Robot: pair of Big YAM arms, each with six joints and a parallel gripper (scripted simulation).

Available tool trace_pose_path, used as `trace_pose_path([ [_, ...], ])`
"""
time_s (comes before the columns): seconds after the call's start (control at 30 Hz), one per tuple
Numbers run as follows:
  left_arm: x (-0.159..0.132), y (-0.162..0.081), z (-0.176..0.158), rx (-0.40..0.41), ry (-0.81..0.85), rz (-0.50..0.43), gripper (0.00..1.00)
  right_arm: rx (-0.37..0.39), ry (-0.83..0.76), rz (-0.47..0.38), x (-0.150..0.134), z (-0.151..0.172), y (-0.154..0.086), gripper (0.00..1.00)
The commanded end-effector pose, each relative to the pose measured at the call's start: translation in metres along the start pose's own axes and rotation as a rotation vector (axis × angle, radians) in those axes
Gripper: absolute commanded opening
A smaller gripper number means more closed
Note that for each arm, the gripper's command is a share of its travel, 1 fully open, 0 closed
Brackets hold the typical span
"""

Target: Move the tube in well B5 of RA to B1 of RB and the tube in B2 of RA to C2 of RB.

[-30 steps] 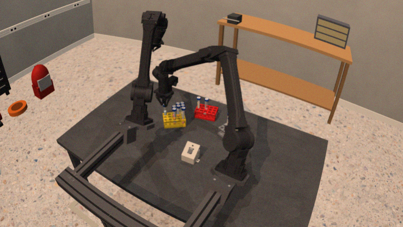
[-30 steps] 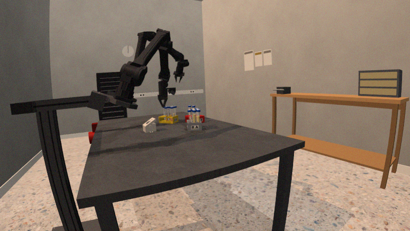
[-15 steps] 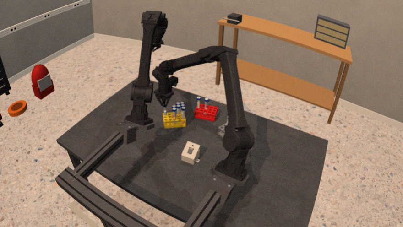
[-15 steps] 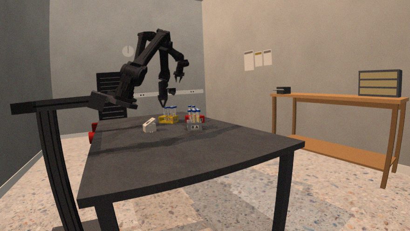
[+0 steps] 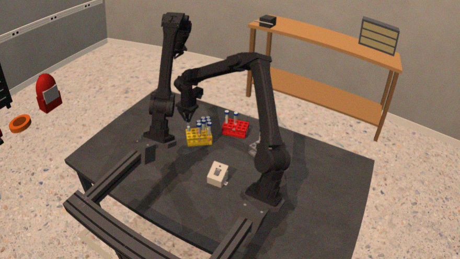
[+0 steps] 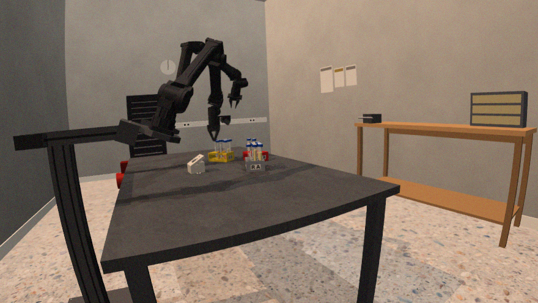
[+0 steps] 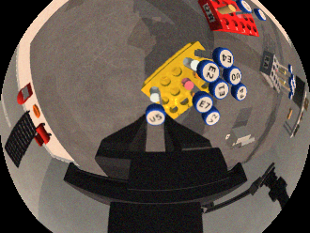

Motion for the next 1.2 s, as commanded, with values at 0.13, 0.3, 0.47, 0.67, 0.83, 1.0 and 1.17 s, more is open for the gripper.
trace_pose_path([
  [0.13, 0.015, -0.013, -0.001, -0.013, -0.013, -0.035, 0.3, 0.012, 0.007, -0.002, 0.007, 0.003, 0.003, 0.0],
  [0.3, 0.015, -0.013, -0.001, -0.013, -0.013, -0.035, 0.3, 0.012, 0.007, -0.002, 0.007, 0.003, 0.003, 0.0],
  [0.47, 0.015, -0.013, -0.001, -0.013, -0.013, -0.035, 0.3, 0.018, 0.008, -0.003, 0.008, 0.004, -0.002, 0.0],
  [0.67, 0.015, -0.013, -0.001, -0.013, -0.013, -0.035, 0.3, 0.034, 0.011, -0.005, 0.011, 0.007, -0.024, 0.0],
  [0.83, 0.015, -0.013, -0.001, -0.013, -0.013, -0.035, 0.3, 0.029, 0.007, -0.003, 0.006, 0.005, -0.026, 0.0],
  [1.0, 0.015, -0.013, -0.001, -0.013, -0.013, -0.035, 0.3, 0.026, 0.0, -0.001, -0.005, 0.004, -0.029, 0.0],
  [1.17, 0.015, -0.013, -0.001, -0.013, -0.013, -0.035, 0.3, 0.02, -0.003, -0.001, -0.008, 0.002, -0.027, 0.0],
])
Point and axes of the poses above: on each arm, the point where the finger pads meet when closed, its own y axis out along the fingers, its own z axis across the jaws, x = y × z, the point moved 2 cm from there along -y, back along the fingers, and after that the axes turned 14 degrees about y, right-handed, at the moved point
